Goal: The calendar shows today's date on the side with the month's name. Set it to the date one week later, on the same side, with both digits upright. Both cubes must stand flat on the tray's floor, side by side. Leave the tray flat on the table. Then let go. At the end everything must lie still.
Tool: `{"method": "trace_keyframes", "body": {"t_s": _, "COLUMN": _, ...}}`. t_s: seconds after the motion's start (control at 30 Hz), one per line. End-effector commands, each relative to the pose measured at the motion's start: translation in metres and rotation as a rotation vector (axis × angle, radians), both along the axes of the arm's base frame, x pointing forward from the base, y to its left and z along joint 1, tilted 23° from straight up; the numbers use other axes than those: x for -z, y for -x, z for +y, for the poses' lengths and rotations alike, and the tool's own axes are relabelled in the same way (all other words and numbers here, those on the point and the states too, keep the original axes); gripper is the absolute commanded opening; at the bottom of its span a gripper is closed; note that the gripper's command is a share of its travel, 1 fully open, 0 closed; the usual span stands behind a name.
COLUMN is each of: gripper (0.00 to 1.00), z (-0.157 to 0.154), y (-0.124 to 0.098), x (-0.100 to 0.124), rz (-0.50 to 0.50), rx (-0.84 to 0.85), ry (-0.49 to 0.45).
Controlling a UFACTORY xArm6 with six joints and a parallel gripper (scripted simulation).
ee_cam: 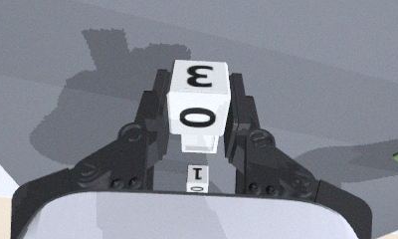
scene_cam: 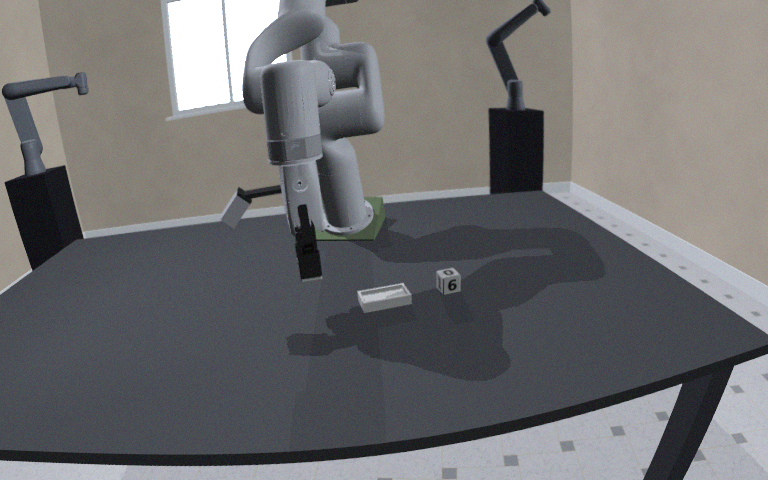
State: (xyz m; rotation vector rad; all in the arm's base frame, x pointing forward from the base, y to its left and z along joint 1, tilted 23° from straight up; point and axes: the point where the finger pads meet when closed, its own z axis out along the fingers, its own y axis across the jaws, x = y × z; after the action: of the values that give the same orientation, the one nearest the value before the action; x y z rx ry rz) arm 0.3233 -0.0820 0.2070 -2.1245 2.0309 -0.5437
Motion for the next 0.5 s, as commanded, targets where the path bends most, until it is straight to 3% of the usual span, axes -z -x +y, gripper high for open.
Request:
{"method": "trace_keyframes", "body": {"t_s": 0.0, "gripper": 0.29, "z": 0.005, "y": 0.014, "x": -0.028, "rz": 0.002, "rx": 0.001, "ry": 0.001}}
{"method": "trace_keyframes", "body": {"t_s": 0.4, "gripper": 0.29, "z": 0.006, "y": 0.015, "x": -0.03, "rz": 0.002, "rx": 0.0, "ry": 0.0}}
{"method": "trace_keyframes", "body": {"t_s": 0.47, "gripper": 0.29, "z": 0.018, "y": 0.014, "x": -0.029, "rz": 0.006, "rx": -0.001, "ry": -0.001}}
